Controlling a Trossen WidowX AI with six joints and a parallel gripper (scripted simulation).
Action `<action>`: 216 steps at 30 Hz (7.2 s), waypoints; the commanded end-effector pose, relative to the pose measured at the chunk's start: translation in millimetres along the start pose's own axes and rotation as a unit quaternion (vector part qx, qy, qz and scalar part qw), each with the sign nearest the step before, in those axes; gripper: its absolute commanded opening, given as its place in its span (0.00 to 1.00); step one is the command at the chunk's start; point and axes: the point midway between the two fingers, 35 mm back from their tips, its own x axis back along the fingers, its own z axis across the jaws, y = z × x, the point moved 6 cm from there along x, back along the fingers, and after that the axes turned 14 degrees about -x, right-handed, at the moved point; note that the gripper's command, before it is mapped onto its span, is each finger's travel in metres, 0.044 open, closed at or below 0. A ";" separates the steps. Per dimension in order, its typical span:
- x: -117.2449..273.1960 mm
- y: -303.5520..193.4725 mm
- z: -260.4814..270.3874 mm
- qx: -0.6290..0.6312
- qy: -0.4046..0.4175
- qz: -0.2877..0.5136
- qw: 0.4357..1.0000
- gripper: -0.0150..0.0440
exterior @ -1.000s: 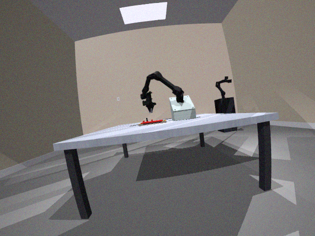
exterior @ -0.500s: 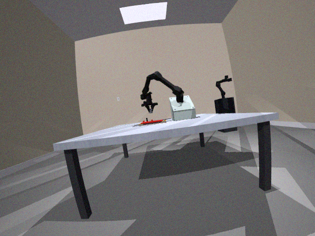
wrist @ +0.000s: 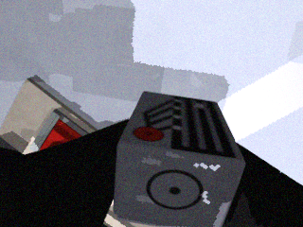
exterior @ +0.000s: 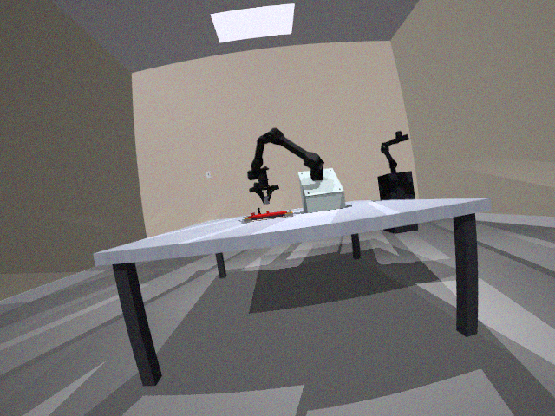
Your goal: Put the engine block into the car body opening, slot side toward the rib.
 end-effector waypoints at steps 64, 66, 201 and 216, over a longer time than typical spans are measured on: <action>-80.4 -0.9 -1.4 -0.006 0.003 0.002 1.000 1.00; -80.4 -0.9 -1.4 -0.006 0.003 0.002 1.000 1.00; 24.3 6.5 5.1 -0.006 -0.001 -0.005 1.000 0.25; 43.6 2.3 0.9 -0.001 -0.001 0.002 1.000 0.25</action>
